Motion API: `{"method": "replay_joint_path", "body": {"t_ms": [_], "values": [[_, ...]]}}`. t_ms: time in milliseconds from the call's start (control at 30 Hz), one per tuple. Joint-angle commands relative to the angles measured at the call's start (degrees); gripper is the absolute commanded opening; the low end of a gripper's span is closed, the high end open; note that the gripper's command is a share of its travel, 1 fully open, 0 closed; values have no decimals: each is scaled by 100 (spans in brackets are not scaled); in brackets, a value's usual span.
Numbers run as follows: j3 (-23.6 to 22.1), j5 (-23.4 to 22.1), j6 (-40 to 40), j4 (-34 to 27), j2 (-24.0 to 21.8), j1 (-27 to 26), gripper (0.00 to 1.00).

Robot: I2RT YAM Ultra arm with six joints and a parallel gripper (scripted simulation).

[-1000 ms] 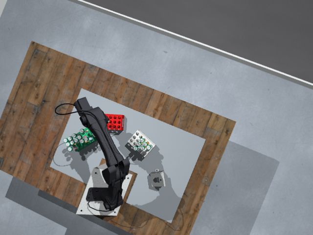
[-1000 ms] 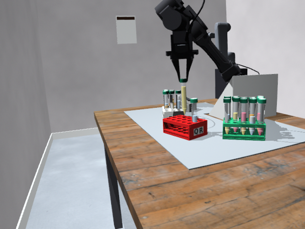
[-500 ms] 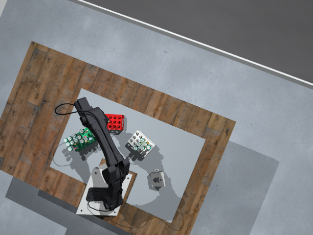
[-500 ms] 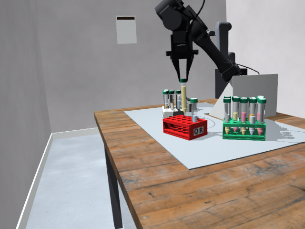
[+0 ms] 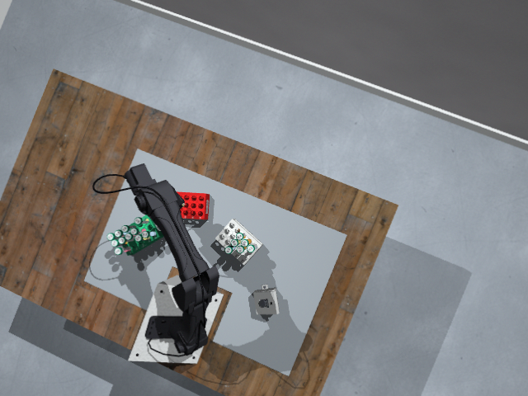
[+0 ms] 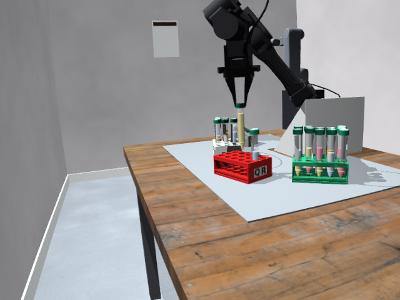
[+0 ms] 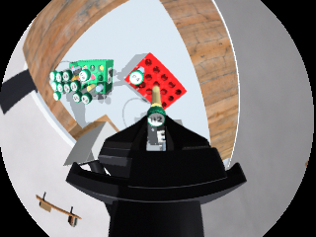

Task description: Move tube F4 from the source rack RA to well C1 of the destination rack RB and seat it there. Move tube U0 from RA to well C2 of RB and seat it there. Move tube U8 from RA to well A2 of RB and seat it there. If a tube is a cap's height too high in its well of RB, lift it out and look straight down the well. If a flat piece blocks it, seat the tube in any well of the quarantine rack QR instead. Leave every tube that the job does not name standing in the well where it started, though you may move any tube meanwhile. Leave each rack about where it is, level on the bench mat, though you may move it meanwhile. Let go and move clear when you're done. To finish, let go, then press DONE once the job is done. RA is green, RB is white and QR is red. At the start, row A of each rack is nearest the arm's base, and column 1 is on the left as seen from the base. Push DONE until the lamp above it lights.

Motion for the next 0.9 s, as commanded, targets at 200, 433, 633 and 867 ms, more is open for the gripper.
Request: {"method": "replay_joint_path", "body": {"t_ms": [200,433,633,867], "values": [[194,63,-74,-83,-237,39,0],[171,61,-88,-70,-228,67,0],[126,73,-95,-64,-236,33,0],[-151,73,-105,50,-234,19,0]]}}
